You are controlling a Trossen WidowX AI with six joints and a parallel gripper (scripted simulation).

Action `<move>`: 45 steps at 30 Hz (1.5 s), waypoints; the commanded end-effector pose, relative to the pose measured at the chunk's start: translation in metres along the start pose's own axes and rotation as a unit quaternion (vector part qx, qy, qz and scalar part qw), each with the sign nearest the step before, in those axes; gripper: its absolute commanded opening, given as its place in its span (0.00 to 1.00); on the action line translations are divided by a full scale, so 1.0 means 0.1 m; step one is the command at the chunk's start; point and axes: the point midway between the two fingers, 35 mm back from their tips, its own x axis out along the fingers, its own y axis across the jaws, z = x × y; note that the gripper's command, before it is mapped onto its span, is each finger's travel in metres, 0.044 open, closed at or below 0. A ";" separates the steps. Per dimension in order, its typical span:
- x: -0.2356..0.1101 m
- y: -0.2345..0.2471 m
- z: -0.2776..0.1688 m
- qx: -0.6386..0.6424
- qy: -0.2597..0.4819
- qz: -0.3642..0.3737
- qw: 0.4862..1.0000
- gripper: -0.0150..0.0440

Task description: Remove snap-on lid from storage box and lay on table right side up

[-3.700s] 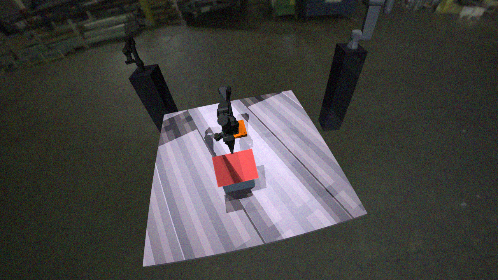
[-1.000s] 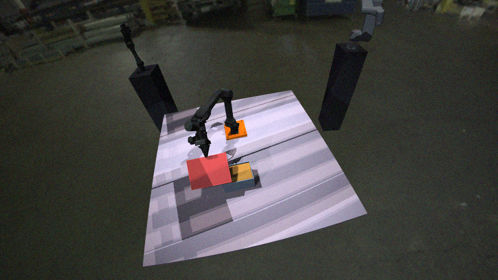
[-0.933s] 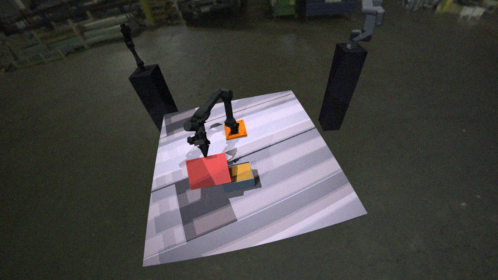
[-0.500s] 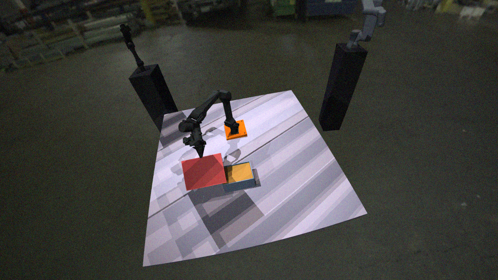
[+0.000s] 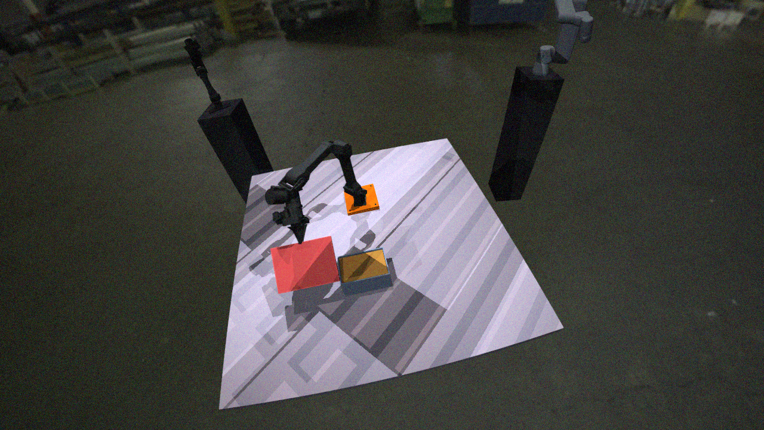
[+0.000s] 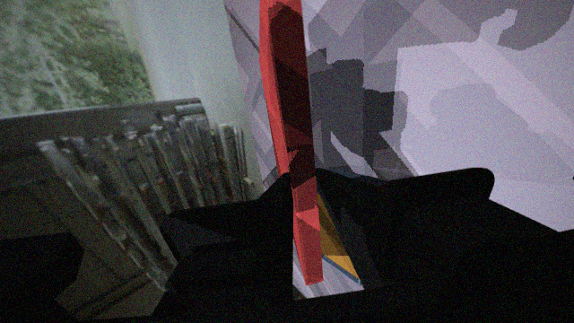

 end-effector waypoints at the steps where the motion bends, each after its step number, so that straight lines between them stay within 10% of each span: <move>1: -0.01 0.02 0.08 -0.005 0.002 0.004 1.000 0.25; 45: 0.04 -0.13 0.55 -0.007 0.001 0.003 1.000 0.25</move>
